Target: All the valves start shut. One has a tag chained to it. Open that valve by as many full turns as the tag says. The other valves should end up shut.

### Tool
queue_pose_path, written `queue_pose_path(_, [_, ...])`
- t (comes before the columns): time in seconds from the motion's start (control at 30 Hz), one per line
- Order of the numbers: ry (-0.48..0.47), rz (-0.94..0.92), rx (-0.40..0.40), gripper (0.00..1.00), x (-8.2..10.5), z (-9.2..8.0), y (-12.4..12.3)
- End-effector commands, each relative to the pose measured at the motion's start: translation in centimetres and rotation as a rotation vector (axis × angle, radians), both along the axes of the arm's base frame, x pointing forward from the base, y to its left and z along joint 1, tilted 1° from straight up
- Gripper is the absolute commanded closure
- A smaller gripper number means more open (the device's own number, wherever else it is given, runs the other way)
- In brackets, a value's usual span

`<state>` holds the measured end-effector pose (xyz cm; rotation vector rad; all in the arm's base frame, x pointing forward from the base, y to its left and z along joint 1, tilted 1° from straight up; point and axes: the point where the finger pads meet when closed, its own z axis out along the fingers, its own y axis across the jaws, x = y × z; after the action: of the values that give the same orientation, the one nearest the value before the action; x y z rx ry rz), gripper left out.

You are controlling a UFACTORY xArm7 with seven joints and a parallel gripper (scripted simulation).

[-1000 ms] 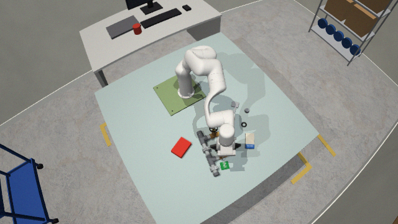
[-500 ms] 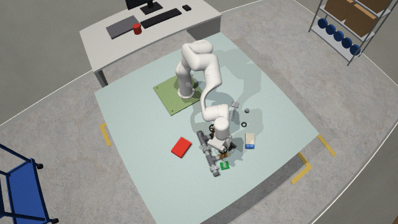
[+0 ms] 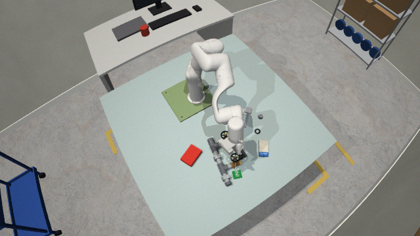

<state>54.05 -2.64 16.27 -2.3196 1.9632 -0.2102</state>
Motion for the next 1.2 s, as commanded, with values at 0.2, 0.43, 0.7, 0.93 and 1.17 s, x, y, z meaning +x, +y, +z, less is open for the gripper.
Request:
queue_pose_path(0.2, [-0.011,-0.017,-0.016,0.0,0.2,-0.2,-0.1])
queue_pose_path(0.43, [-0.011,-0.017,-0.017,0.0,0.3,-1.0,-0.1])
queue_pose_path(0.7, [-0.011,-0.017,-0.017,0.0,0.5,-2.8,-0.1])
queue_pose_path(0.93, [-0.011,-0.017,-0.017,0.0,0.7,-3.9,-0.2])
queue_pose_path(1.17, [-0.011,-0.017,-0.017,0.0,0.9,-5.2,-0.2])
